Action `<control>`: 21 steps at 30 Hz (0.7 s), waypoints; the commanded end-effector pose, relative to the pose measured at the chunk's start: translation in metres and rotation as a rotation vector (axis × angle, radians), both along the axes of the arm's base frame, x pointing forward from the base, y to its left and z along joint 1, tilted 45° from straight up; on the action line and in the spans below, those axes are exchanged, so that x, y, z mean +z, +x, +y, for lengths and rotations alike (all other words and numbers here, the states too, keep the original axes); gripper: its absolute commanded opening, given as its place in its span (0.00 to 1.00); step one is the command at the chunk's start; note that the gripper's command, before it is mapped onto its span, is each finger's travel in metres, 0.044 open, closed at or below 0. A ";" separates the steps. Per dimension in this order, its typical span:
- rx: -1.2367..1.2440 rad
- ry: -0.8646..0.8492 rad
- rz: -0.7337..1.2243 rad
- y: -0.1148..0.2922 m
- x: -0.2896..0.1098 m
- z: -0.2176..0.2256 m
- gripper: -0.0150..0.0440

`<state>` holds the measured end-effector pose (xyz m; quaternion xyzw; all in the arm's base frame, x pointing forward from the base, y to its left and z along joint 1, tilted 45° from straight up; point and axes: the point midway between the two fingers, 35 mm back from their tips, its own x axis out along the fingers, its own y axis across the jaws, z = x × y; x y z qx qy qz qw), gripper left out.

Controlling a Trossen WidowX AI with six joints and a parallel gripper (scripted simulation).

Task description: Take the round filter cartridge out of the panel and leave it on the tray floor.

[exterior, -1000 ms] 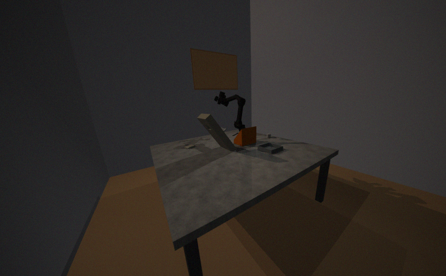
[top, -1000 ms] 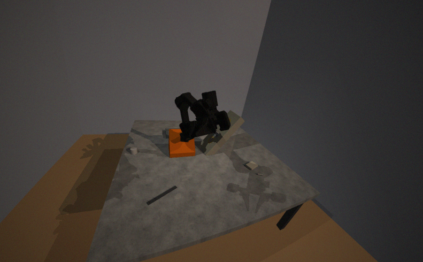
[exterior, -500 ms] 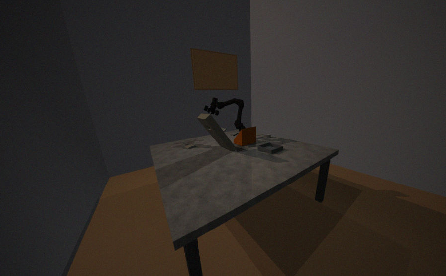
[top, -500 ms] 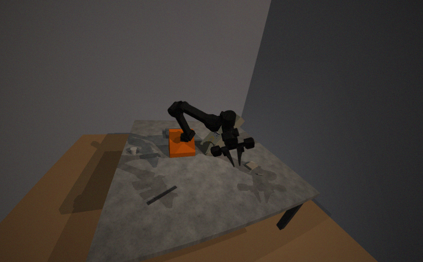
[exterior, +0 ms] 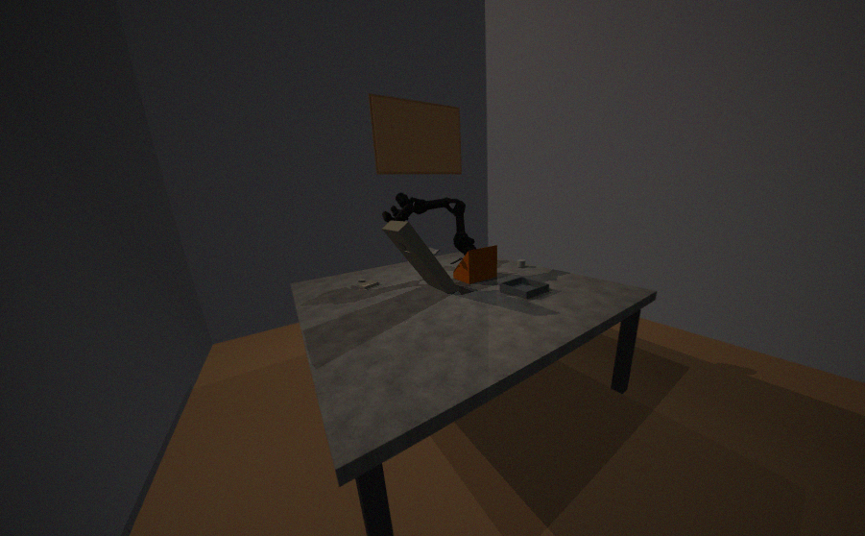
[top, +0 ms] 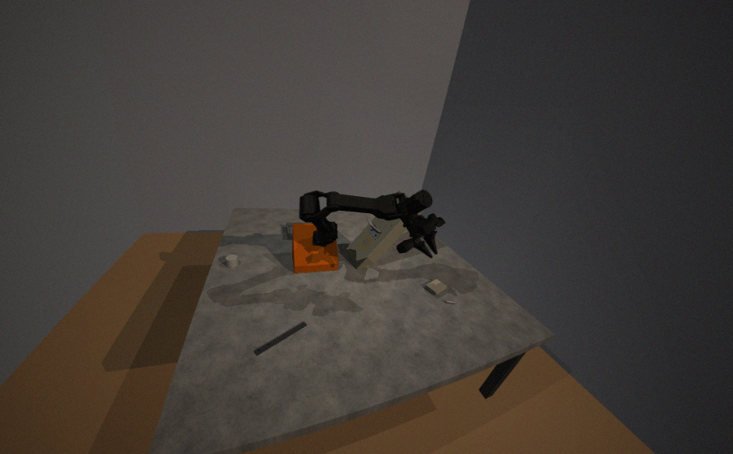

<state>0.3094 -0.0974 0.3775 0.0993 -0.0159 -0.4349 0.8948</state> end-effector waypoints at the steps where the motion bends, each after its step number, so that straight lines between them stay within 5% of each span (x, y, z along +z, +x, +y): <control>1: 0.125 -0.013 0.137 0.020 -0.038 0.046 0.42; 11: 0.503 -0.192 0.512 0.011 -0.138 0.189 0.42; 21: 0.786 -0.679 0.868 -0.061 -0.233 0.277 0.42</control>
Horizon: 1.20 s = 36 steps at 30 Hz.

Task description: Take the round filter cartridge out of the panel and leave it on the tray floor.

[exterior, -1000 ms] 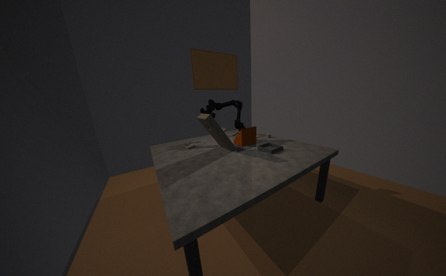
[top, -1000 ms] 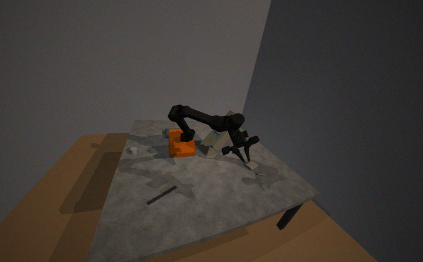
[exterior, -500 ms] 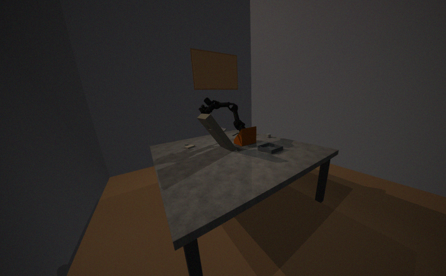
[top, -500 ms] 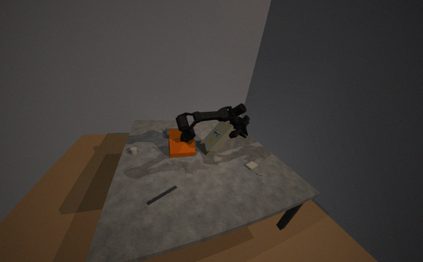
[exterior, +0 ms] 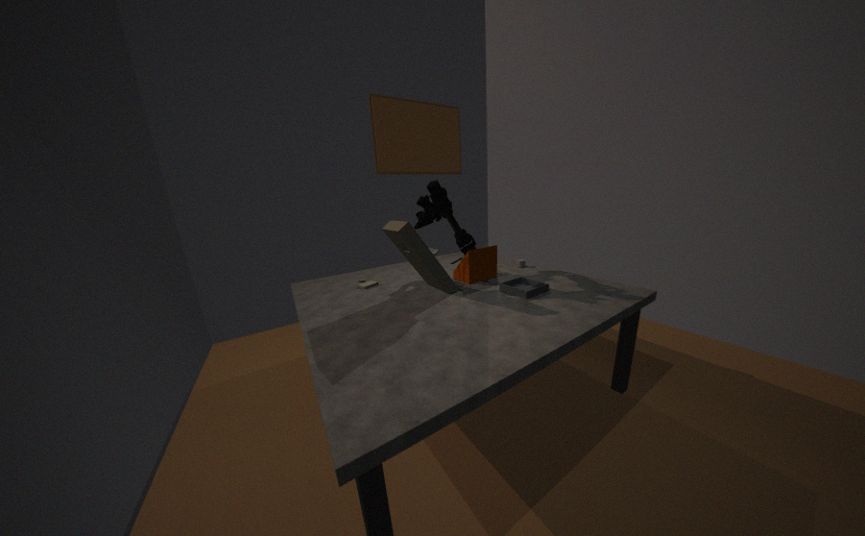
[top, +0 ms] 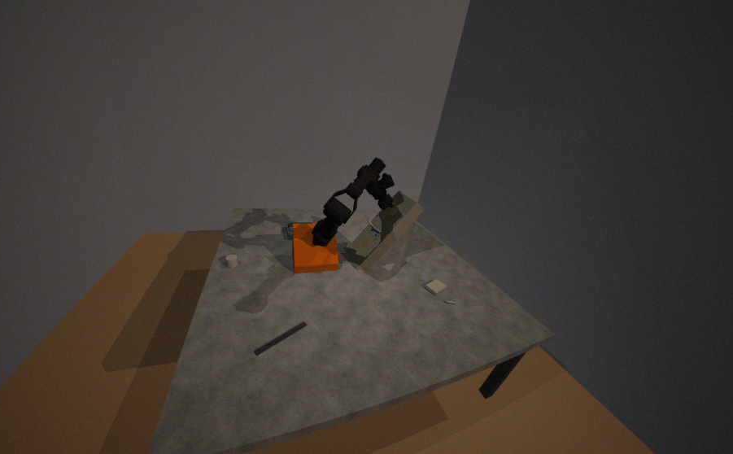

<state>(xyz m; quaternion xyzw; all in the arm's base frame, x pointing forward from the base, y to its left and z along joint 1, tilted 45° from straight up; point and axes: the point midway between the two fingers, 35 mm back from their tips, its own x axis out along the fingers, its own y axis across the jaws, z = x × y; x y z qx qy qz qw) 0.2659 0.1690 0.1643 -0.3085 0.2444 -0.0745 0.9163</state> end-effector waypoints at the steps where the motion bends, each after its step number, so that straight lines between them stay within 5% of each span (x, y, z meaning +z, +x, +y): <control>1: 0.080 -0.127 0.043 -0.019 -0.022 0.011 0.42; 36: 0.079 -0.124 0.047 0.018 -0.040 0.001 0.42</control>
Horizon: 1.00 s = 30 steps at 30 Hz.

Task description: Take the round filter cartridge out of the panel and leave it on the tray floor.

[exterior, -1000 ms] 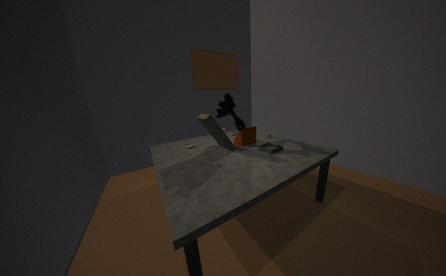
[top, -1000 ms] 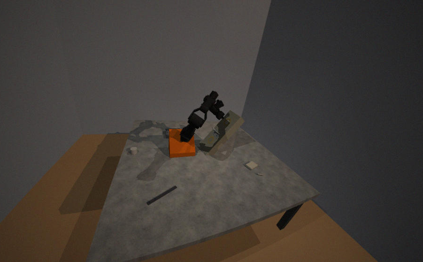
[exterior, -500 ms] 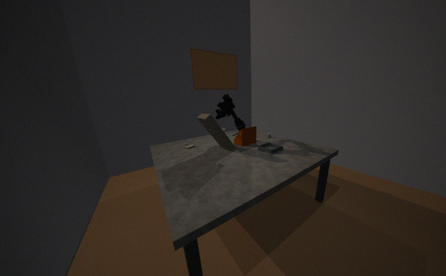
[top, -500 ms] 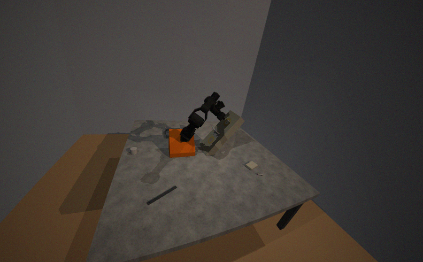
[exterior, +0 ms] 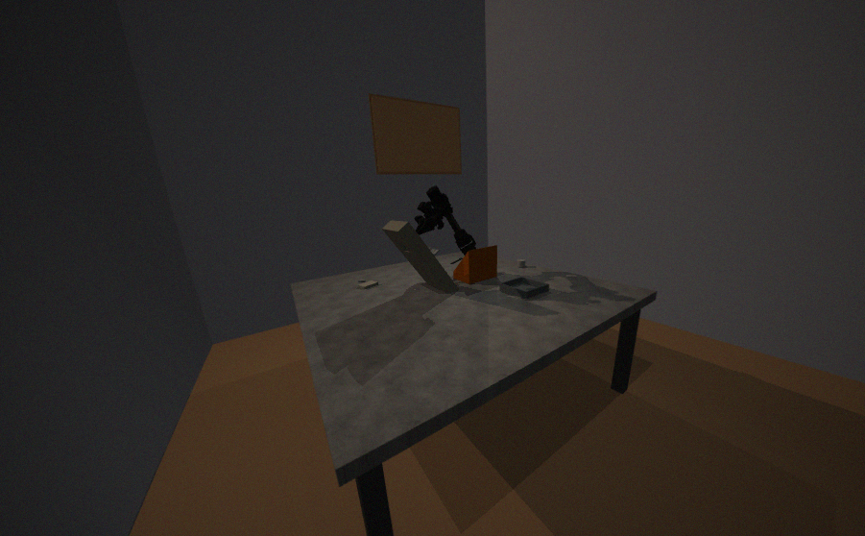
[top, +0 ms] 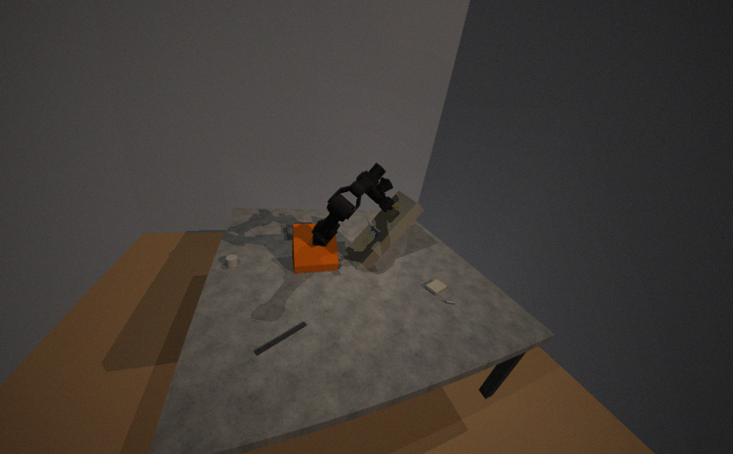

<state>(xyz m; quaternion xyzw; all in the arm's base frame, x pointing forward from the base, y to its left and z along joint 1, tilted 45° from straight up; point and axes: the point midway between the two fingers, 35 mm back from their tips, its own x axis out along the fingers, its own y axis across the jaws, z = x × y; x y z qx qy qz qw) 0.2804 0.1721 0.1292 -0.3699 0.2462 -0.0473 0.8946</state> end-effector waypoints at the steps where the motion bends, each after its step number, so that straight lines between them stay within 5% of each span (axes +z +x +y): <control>1: 0.003 -0.012 0.007 0.005 -0.005 -0.002 0.42; 30: 0.005 -0.014 0.000 0.015 -0.009 -0.006 0.42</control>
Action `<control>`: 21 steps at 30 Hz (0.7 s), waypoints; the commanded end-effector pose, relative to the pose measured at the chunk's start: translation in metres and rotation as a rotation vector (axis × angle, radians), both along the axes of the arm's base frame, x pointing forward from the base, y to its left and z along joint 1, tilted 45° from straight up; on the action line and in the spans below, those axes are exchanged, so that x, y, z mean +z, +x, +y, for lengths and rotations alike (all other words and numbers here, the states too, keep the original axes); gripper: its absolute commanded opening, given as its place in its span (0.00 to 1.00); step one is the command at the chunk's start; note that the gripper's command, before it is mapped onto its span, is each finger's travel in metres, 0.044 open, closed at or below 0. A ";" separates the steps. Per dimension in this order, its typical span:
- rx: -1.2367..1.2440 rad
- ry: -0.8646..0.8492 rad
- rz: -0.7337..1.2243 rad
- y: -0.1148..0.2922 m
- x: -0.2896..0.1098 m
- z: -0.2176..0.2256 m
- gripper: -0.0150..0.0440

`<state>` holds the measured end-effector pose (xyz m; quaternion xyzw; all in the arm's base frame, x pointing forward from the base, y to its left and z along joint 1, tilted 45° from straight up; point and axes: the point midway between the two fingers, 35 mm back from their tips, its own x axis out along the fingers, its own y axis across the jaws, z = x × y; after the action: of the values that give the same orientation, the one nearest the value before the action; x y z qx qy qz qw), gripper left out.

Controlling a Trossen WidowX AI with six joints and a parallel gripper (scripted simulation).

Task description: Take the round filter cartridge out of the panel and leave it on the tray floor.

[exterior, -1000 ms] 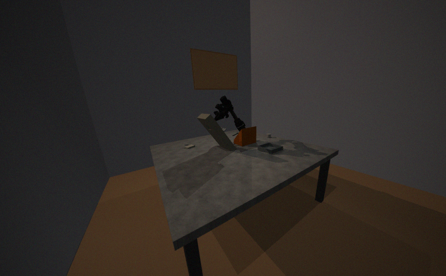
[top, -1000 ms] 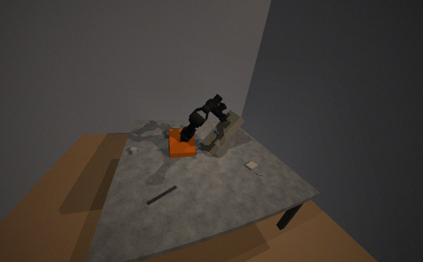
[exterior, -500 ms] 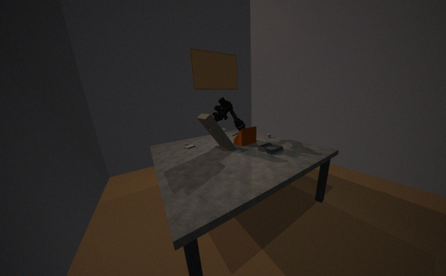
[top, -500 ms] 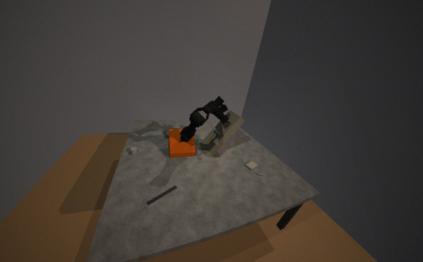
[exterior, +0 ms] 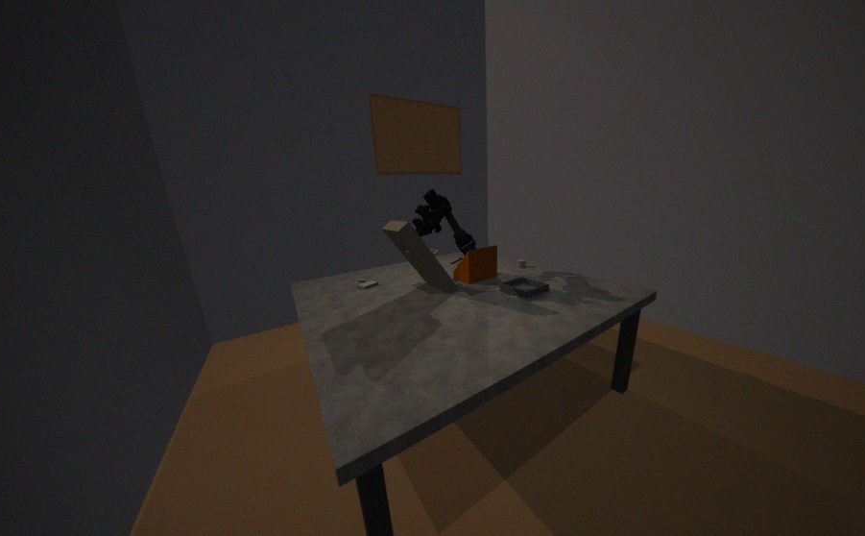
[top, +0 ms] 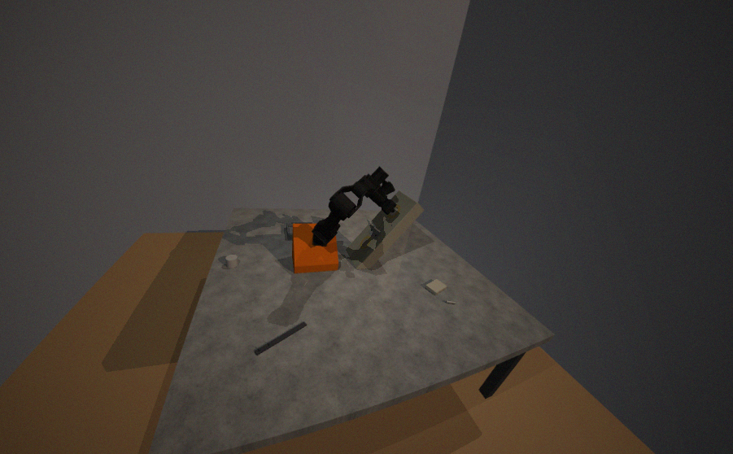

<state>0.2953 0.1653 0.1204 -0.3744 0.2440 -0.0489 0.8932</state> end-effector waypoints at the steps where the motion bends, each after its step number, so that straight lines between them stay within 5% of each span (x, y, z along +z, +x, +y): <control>1: 0.004 -0.004 0.004 0.000 0.000 0.000 0.42; 21: 0.004 -0.004 0.003 0.004 -0.002 -0.001 0.42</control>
<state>0.2983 0.1644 0.1199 -0.3746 0.2440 -0.0488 0.8932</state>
